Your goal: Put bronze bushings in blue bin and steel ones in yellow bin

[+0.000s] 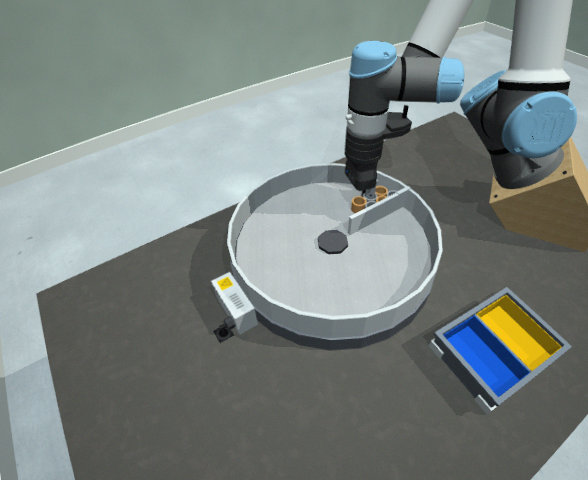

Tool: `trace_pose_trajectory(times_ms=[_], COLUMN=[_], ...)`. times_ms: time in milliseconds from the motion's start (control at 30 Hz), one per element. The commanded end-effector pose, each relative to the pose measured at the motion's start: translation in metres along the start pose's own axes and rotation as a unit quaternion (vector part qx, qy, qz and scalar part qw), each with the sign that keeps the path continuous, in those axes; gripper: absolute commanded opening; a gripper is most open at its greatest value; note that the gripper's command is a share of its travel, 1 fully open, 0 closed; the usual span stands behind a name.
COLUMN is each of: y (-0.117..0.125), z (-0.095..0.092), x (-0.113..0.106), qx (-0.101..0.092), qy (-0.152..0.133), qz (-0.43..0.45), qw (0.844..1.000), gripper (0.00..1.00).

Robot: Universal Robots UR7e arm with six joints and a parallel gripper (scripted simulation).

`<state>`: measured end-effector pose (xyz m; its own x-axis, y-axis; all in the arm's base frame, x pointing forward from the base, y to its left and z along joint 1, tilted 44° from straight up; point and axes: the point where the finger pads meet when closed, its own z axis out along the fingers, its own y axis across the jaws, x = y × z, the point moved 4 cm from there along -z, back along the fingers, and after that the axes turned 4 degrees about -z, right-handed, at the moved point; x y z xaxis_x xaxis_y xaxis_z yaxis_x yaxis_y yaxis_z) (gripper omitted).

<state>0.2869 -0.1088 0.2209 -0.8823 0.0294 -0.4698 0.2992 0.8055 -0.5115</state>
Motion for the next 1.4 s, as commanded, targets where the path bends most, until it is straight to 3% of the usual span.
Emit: trace_pose_trajectory(times_ms=[0, 1367], y=[-0.0001, -0.0001], z=[-0.0002, -0.0092], x=[-0.0002, -0.0003], qx=[0.000, 0.000], qy=[0.000, 0.000], qz=[0.000, 0.000], qw=[1.000, 1.000], gripper=[0.00, 0.00])
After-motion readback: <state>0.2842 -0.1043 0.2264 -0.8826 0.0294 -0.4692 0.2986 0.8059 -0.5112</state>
